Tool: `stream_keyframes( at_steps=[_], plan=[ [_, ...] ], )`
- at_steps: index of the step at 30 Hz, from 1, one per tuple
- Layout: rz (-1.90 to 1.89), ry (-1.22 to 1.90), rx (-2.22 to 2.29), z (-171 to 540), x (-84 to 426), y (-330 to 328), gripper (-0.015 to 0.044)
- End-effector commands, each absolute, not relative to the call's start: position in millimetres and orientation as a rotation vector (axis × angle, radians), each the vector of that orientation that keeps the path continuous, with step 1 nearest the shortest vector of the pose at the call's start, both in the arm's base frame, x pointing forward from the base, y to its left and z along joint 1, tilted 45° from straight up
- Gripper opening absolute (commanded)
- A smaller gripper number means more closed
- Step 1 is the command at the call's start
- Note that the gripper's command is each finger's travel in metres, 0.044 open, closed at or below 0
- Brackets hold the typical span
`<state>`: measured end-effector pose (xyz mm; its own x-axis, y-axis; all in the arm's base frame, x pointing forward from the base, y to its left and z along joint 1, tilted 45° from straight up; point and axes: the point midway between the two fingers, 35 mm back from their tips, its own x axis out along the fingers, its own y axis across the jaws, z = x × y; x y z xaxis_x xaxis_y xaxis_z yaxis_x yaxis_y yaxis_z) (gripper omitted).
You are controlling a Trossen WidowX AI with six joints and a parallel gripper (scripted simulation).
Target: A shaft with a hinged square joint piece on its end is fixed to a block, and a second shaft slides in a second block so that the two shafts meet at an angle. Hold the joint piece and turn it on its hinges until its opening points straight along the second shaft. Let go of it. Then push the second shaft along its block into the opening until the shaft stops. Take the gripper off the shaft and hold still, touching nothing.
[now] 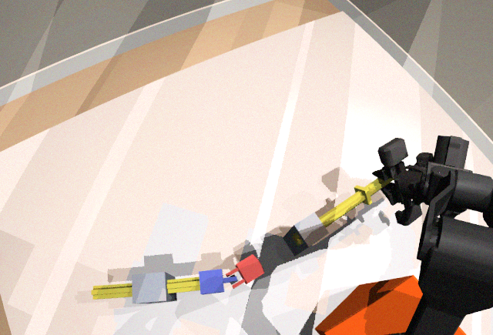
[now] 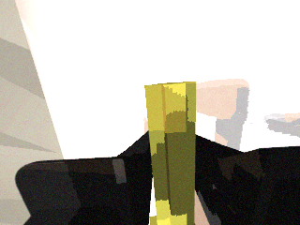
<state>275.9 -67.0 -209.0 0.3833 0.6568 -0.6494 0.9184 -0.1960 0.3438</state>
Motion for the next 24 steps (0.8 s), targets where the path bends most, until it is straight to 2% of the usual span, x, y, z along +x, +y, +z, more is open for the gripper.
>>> stream_keyframes(
  at_steps=[1,24],
  plan=[
    [-0.493,1.424,1.898,-212.9,279.7,-59.5,0.0000],
    [-0.653,1.764,1.646,-212.5,279.6,-58.8,0.0000]
  ],
)
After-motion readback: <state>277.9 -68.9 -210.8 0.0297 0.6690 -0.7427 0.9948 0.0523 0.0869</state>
